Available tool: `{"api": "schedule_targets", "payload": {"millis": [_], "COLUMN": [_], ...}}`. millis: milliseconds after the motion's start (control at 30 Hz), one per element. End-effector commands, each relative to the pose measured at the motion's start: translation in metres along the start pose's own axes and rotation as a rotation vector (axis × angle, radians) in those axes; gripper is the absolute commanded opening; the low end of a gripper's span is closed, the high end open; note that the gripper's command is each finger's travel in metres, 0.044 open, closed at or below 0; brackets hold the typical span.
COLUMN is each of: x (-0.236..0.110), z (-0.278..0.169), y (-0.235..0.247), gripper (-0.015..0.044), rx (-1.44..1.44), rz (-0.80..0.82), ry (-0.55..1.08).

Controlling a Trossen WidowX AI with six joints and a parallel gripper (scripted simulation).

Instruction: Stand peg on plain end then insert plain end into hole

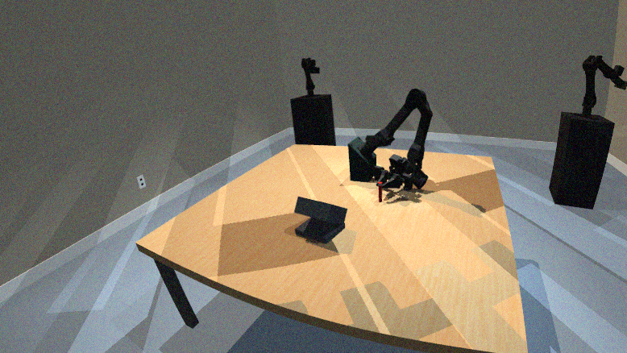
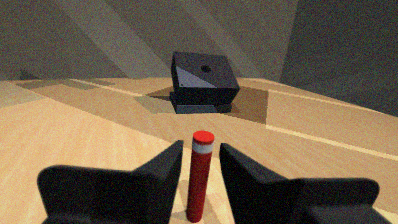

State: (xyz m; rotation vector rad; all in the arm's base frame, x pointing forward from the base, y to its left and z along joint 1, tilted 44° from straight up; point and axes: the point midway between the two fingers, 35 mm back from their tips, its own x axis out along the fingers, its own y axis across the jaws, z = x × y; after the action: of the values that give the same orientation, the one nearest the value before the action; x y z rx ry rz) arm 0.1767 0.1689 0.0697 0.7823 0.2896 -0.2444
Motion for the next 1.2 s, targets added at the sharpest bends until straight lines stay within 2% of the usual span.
{"api": "schedule_targets", "payload": {"millis": [0,367,700,1167], "x": [0.000,0.000,0.000,-0.004], "z": [0.000,0.000,0.005,0.118], "y": [0.000,0.000,0.002,0.015], "gripper": [0.0156,0.0440,0.0440,0.0440], "rx": [-0.001,-0.001,0.000,0.010], "rz": [0.000,0.000,-0.006,-0.028], "ry": [0.000,0.000,0.002,0.019]}}
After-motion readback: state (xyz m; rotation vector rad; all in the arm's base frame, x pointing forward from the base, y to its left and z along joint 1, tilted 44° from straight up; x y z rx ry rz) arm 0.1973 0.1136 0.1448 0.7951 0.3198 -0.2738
